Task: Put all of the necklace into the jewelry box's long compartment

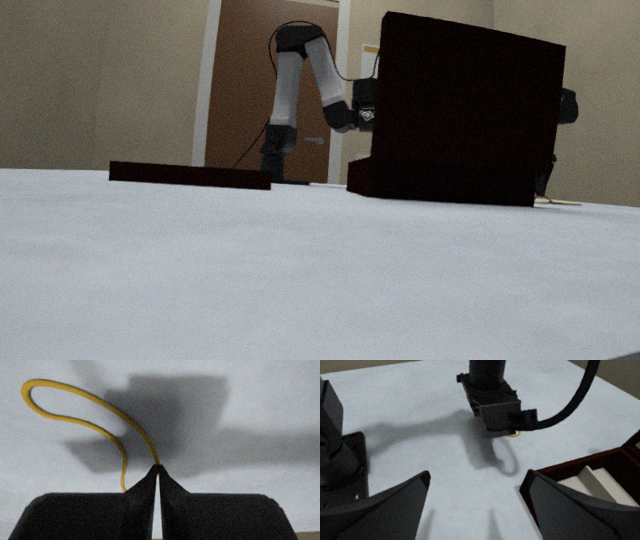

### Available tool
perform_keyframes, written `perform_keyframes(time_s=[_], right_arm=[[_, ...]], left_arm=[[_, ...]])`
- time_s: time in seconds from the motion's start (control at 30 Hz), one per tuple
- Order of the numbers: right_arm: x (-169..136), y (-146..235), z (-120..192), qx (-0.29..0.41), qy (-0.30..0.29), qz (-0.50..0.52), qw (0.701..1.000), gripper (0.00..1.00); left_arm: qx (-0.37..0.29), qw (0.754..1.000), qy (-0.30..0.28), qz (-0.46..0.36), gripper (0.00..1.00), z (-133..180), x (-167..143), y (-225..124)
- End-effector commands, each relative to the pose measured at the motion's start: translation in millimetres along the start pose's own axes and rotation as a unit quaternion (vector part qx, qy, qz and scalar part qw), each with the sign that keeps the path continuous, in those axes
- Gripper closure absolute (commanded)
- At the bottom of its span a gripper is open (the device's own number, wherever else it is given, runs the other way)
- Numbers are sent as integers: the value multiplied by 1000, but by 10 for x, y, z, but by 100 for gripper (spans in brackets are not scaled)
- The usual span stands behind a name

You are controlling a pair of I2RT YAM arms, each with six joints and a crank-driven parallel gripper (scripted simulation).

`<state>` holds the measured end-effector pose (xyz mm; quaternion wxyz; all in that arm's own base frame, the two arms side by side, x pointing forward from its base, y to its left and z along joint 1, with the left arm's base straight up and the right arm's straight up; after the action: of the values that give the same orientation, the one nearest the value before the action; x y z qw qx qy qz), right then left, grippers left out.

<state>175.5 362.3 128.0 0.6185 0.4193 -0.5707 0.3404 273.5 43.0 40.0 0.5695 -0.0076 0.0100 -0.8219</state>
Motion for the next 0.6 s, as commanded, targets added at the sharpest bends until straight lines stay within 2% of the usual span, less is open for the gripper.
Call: perform_keyframes(time_s=[0.0,0.57], right_arm=[[25,11,1,-1,-10,6,1000,0],[70,19,-14,2,-13,3,1000,0]], left_arm=[[24,1000,5,-2,100,316,-41,66],[24,1000,5,-1,100,1167,-35,15]])
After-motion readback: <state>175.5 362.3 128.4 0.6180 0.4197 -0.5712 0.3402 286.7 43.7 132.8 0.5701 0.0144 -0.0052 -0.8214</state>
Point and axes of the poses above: on each arm, the point where the finger pads meet when closed, its own z axis back along the fingers, its own y axis across the jaws, x = y × z, the point moved 2 cm from there along z, back along the fingers, and after that the axes turned 10 degrees about -z, right-handed, at the moved point
